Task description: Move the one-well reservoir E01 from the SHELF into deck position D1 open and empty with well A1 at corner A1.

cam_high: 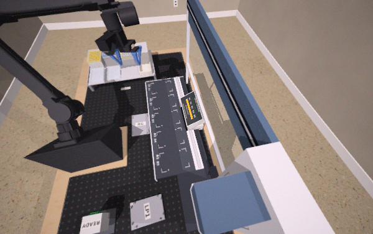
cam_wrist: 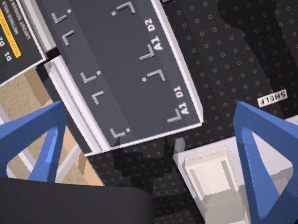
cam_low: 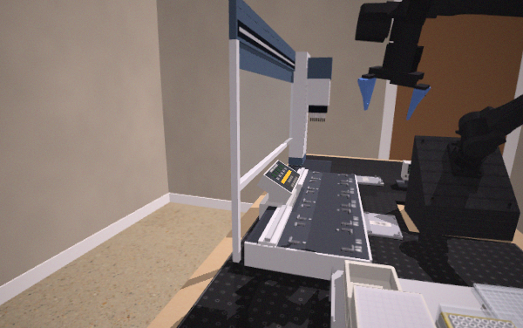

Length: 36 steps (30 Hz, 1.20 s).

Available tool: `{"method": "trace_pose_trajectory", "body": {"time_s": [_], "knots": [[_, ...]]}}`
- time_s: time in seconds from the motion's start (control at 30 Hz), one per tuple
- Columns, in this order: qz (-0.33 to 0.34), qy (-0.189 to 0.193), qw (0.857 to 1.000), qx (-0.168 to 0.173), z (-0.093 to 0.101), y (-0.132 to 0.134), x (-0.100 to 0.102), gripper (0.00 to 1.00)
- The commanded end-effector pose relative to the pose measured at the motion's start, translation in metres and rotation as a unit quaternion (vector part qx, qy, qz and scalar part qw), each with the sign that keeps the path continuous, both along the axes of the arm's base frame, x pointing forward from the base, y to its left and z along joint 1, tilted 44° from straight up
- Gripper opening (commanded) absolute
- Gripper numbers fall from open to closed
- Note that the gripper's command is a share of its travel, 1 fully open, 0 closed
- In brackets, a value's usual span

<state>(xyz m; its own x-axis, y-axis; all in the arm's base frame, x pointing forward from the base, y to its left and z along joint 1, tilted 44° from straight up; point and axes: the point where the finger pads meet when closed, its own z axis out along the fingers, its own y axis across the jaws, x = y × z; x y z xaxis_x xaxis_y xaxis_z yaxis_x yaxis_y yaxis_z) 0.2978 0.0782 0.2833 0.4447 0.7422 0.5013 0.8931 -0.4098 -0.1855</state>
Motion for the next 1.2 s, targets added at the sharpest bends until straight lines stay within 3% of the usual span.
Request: {"method": "trace_pose_trajectory", "body": {"time_s": [0.0,0.53,0.57,1.03,1.17], "knots": [[-0.001,-0.003,1.000,0.000,0.002,-0.001,0.001,1.00],[-0.001,-0.003,1.000,0.000,0.002,-0.001,0.001,1.00],[0.004,-0.025,1.000,-0.001,0.001,-0.007,0.001,1.00],[0.116,-0.107,0.987,0.002,-0.065,-0.024,-0.016,1.00],[0.132,-0.117,0.984,0.003,-0.076,-0.027,-0.018,1.00]]}}
